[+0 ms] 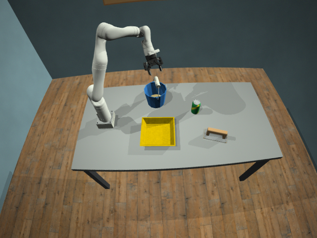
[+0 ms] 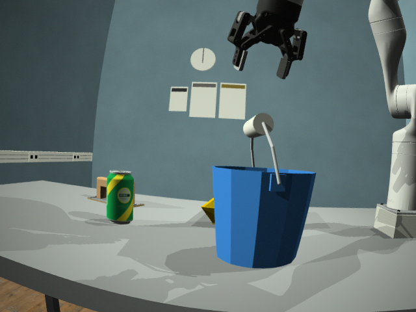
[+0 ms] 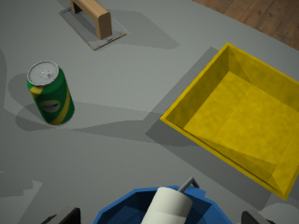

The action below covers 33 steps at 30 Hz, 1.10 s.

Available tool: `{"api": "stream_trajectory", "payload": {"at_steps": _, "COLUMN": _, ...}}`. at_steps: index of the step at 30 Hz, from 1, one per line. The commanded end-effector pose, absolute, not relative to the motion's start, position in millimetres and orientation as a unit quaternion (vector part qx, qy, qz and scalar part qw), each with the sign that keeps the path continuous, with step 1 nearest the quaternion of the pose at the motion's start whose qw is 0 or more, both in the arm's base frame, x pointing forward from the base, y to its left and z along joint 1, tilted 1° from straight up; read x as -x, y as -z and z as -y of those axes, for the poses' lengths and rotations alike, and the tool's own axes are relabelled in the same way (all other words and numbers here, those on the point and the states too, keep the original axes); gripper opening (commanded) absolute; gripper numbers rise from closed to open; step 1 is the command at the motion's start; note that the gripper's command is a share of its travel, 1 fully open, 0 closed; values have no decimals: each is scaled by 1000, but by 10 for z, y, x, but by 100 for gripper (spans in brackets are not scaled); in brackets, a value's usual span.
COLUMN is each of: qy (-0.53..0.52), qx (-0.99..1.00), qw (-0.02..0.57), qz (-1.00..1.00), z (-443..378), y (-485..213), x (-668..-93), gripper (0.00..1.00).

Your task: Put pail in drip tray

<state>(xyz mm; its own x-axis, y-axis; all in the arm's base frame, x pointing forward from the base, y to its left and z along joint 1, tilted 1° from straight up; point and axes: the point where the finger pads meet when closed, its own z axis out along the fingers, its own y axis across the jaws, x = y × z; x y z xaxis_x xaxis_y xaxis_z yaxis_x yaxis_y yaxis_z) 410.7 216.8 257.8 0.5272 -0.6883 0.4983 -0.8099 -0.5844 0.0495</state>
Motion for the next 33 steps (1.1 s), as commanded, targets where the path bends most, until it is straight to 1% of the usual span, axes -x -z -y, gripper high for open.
{"api": "stream_trajectory", "payload": {"at_steps": 1, "qy": -177, "qx": -851, "qw": 116, "qz": 481, "z": -2065, "y": -2563, "x": -4170, "gripper": 100}}
{"api": "stream_trajectory", "payload": {"at_steps": 14, "qy": -31, "qx": -802, "qw": 26, "qz": 596, "z": -2146, "y": -2410, "x": -4147, "gripper": 100}}
{"api": "stream_trajectory", "payload": {"at_steps": 24, "qy": 5, "qx": -784, "qw": 3, "qz": 621, "z": -2166, "y": -2373, "x": -4142, "gripper": 100}}
{"api": "stream_trajectory", "payload": {"at_steps": 33, "qy": 9, "qx": -782, "qw": 0, "qz": 624, "z": -2169, "y": -2371, "x": -4143, "gripper": 100}}
